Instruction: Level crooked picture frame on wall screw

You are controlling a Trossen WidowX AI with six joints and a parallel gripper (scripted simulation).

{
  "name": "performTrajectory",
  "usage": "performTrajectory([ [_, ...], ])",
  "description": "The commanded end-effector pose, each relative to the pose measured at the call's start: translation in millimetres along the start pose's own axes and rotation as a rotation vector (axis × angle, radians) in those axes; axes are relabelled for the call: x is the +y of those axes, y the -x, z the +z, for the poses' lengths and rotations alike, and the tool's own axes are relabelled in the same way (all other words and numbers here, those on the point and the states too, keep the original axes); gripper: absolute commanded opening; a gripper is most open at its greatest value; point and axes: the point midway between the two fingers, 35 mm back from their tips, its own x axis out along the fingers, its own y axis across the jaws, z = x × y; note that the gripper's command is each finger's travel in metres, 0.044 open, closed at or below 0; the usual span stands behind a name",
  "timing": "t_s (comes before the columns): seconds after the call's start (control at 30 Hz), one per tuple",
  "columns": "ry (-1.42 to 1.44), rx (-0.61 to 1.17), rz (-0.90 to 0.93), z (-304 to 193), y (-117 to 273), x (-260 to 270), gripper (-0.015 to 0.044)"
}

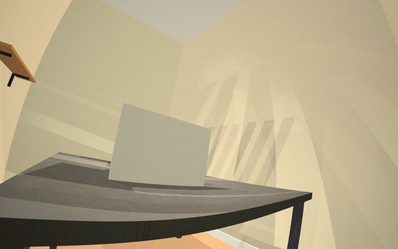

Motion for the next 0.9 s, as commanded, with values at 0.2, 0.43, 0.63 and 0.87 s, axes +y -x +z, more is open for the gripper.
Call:
performTrajectory([
  [0.2, -0.071, 0.008, -0.007, 0, -38, -39, 0.026],
  [0.43, -0.071, 0.008, -0.007, -4, -34, -38, 0.026],
  [0.63, -0.071, 0.008, -0.007, -3, -35, -38, 0.026],
  [0.87, -0.071, 0.007, -0.006, 2, -67, -35, 0.026],
])
